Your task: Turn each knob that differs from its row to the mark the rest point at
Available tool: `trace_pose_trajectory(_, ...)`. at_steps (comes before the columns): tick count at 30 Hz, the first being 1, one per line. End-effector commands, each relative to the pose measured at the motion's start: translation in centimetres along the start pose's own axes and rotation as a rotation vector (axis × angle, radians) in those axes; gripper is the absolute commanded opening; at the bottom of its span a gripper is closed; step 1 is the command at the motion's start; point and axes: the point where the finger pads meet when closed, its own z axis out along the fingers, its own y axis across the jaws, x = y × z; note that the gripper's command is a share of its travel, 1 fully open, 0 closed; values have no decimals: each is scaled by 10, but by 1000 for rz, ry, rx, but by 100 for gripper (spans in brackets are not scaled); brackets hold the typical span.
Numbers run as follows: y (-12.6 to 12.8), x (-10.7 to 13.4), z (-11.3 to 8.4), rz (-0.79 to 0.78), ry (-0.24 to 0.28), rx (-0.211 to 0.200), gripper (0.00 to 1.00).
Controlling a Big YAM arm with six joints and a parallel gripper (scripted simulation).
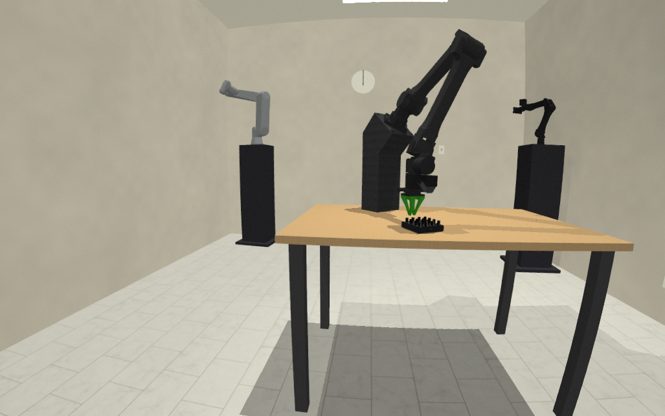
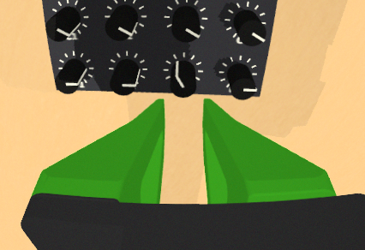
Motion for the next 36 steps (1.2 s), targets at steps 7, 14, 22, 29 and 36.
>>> trace_pose_trajectory(7,5,11,2,8,13,-5,18)
trace_pose_trajectory(14,5,11,2,8,13,-5,18)
trace_pose_trajectory(22,5,11,2,8,13,-5,18)
trace_pose_trajectory(29,5,11,2,8,13,-5,18)
trace_pose_trajectory(36,6,6,5,4,5,-6,18)
